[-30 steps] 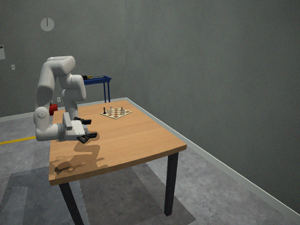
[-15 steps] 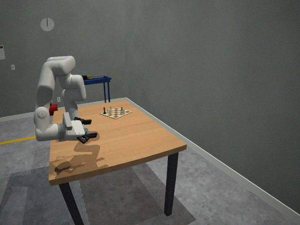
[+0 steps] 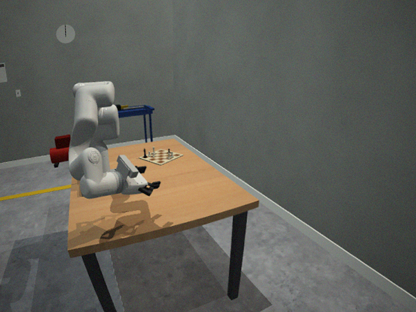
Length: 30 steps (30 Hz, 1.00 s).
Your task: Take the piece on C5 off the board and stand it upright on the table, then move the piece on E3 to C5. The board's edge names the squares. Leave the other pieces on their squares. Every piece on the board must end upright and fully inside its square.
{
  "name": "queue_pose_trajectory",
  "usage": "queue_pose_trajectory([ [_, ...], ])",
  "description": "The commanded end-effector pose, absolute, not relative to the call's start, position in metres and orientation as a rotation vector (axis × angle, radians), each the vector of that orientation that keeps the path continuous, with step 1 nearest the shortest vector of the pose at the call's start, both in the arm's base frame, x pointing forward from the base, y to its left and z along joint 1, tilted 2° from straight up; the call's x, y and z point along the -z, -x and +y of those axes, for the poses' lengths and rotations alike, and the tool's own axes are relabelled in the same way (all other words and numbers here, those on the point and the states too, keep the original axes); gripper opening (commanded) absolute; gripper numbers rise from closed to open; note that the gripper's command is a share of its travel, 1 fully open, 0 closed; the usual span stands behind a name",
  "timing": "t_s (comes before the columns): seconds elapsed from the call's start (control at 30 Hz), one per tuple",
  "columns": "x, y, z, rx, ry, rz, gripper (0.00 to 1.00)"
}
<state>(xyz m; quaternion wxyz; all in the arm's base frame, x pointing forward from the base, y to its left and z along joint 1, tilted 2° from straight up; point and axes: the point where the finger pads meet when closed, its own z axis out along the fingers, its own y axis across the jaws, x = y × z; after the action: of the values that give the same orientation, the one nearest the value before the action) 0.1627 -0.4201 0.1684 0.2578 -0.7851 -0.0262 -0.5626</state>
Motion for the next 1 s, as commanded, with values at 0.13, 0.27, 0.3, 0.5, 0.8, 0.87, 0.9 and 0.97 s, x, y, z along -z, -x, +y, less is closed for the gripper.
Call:
queue_pose_trajectory([
  [0.13,-0.155,-0.249,-0.412,1.331,2.098,-0.404,1.00],
  [0.27,-0.150,-0.278,-0.403,1.266,2.079,-0.513,1.00],
  [0.3,-0.146,-0.298,-0.392,1.199,2.056,-0.625,1.00],
  [0.5,-0.139,-0.340,-0.376,1.131,2.028,-0.737,1.00],
  [0.8,-0.126,-0.401,-0.336,0.995,1.957,-0.959,1.00],
  [0.87,-0.121,-0.422,-0.317,0.928,1.916,-1.065,1.00],
  [0.9,-0.120,-0.430,-0.313,0.928,1.916,-1.065,1.00],
  [0.97,-0.120,-0.430,-0.313,0.928,1.916,-1.065,1.00],
])
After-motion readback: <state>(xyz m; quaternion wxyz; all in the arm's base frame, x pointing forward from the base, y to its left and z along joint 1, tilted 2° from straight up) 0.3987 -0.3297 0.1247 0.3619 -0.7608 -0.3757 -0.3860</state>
